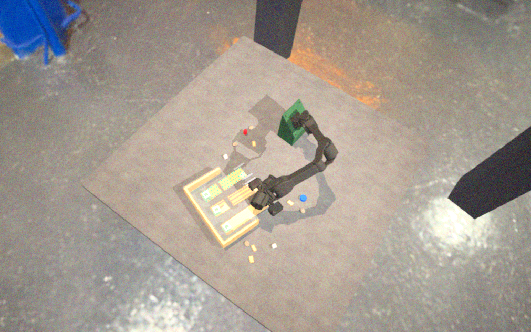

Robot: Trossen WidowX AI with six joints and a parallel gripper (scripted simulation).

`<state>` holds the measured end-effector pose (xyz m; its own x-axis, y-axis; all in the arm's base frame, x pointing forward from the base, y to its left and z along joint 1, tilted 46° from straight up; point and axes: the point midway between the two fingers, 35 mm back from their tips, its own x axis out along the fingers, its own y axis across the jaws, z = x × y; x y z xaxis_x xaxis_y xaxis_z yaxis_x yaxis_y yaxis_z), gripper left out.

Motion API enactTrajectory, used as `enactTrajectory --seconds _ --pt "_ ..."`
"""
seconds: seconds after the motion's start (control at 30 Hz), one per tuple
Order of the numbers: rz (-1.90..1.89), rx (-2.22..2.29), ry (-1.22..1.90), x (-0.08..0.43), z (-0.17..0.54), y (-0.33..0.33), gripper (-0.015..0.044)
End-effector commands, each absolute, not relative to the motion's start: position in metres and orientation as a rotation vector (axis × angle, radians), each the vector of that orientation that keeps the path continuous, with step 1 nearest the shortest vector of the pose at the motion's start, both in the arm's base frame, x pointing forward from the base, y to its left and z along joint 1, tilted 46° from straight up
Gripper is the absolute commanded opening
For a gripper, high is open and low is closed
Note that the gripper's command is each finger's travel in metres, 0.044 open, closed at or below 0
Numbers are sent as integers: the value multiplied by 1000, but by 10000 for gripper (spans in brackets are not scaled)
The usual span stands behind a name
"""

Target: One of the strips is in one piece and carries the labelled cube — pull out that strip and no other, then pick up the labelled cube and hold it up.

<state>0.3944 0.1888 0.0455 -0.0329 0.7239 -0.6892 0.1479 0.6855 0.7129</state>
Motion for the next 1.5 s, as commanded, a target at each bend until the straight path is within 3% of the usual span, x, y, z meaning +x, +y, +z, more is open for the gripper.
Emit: enactTrajectory --seconds 0.0,1.47 --pt "533 733 1574 393 41 192 0" --pt "533 735 1577 341 48 199 0"
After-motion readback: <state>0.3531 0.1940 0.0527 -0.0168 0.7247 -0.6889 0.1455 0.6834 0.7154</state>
